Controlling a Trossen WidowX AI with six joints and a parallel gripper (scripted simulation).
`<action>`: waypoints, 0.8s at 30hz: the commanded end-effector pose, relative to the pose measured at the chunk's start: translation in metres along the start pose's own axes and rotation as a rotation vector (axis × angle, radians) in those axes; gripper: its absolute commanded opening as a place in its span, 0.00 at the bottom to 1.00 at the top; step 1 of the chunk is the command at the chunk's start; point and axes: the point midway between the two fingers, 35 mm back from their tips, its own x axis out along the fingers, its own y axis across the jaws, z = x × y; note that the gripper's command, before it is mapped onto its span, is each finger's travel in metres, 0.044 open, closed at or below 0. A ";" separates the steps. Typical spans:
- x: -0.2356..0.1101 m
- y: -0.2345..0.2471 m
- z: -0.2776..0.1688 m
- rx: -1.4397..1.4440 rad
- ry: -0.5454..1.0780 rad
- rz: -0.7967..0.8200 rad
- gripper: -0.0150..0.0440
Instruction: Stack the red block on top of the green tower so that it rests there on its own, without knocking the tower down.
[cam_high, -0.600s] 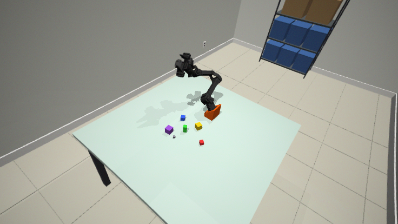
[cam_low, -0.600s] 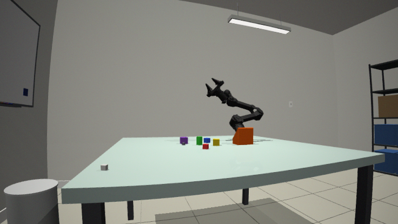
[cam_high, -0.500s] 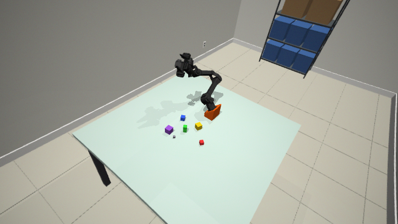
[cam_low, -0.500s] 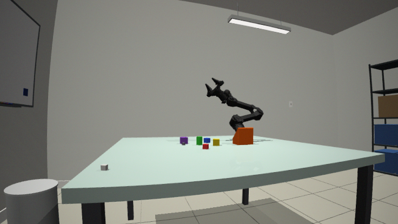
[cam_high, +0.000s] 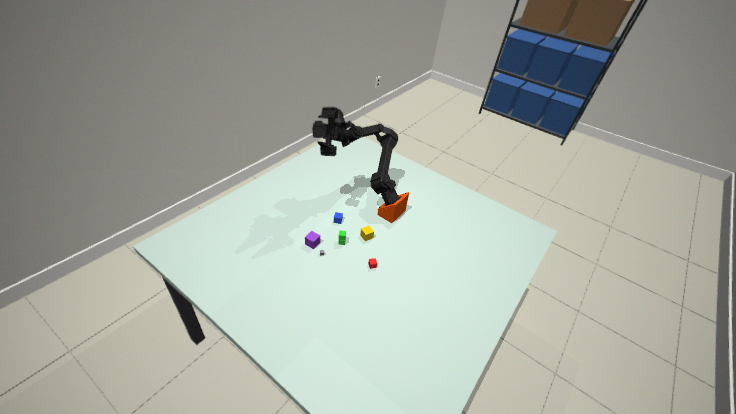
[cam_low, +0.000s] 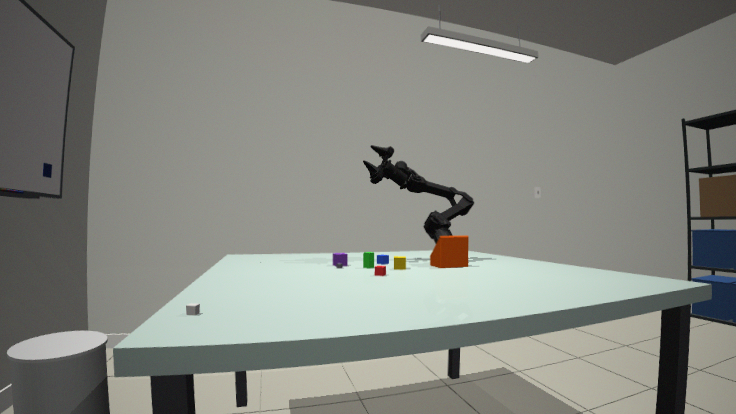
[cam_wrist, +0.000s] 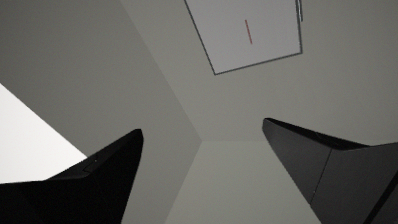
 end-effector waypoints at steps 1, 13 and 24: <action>0.022 -0.028 -0.002 0.051 0.019 -0.123 1.00; 0.066 -0.117 -0.028 0.167 0.089 -0.491 1.00; 0.082 -0.198 -0.067 0.202 0.152 -0.842 1.00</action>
